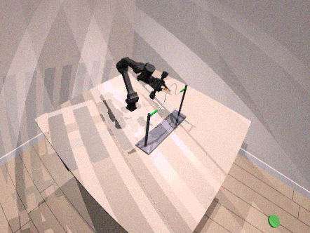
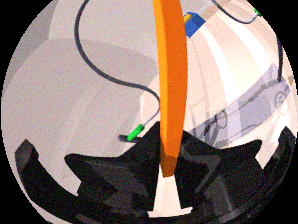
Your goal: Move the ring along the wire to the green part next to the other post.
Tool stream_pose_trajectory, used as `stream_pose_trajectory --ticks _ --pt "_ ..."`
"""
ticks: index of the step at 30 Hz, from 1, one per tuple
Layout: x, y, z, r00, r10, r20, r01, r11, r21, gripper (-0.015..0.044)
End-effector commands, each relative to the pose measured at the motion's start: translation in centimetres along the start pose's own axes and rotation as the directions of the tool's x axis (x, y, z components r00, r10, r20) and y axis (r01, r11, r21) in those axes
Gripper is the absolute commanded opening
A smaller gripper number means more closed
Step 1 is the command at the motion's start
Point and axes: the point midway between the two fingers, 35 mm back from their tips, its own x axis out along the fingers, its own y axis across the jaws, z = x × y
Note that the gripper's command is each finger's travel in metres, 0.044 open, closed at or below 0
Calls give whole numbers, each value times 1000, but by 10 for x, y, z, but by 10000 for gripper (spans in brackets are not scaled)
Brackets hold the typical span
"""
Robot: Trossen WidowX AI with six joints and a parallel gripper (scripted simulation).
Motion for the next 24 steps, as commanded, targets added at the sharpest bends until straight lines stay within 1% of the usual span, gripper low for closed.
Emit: stream_pose_trajectory --ticks 1,12,24 --pt "1 -2 1 999 -37 5 37 998 -54 -150" --pt "1 -12 2 988 -150 39 155 966 -206 -150" --pt "0 -23 6 961 -259 95 276 890 -362 -150"
